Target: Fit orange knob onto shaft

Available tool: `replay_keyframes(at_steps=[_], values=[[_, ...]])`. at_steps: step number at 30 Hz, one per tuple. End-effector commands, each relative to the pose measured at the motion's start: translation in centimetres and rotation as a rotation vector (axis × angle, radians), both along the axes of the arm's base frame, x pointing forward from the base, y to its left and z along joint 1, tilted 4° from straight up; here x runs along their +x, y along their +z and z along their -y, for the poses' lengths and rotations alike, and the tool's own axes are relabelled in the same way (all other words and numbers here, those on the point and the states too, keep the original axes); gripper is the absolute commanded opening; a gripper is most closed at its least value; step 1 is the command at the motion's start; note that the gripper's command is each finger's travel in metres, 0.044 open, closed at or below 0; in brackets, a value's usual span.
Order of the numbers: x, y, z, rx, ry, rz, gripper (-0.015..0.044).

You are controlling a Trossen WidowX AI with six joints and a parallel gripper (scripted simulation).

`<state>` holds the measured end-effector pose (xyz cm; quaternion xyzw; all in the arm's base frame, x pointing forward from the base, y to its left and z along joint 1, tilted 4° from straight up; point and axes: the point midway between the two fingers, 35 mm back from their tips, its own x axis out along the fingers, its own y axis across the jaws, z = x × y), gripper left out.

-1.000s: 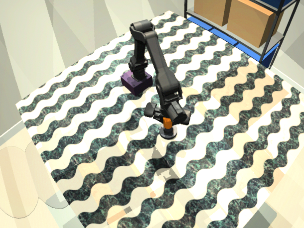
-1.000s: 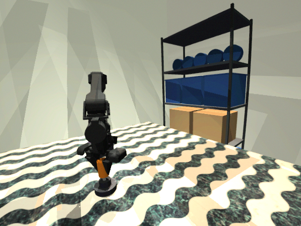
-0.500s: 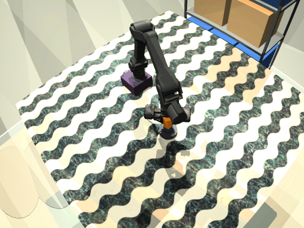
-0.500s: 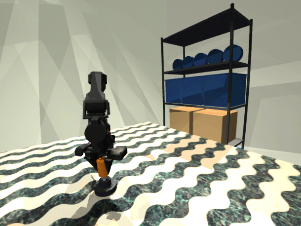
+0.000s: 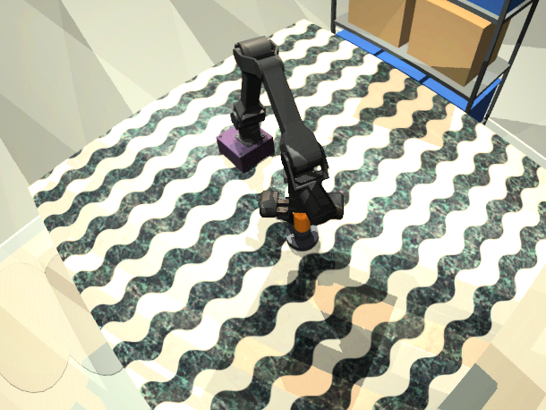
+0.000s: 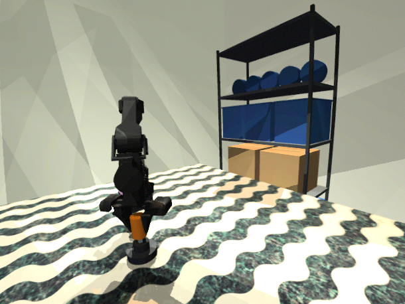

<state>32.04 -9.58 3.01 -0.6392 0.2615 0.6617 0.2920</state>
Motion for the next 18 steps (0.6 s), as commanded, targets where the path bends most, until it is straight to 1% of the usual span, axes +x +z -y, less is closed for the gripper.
replay_keyframes(at_steps=[1,15,18], values=[[-0.08,-0.12,-0.02,-0.002,0.007,0.0,0.0],[-0.45,0.26,-0.12,-0.002,0.007,0.0,0.0],[-0.46,0.3,-0.12,-0.001,0.061,0.003,0.0]])
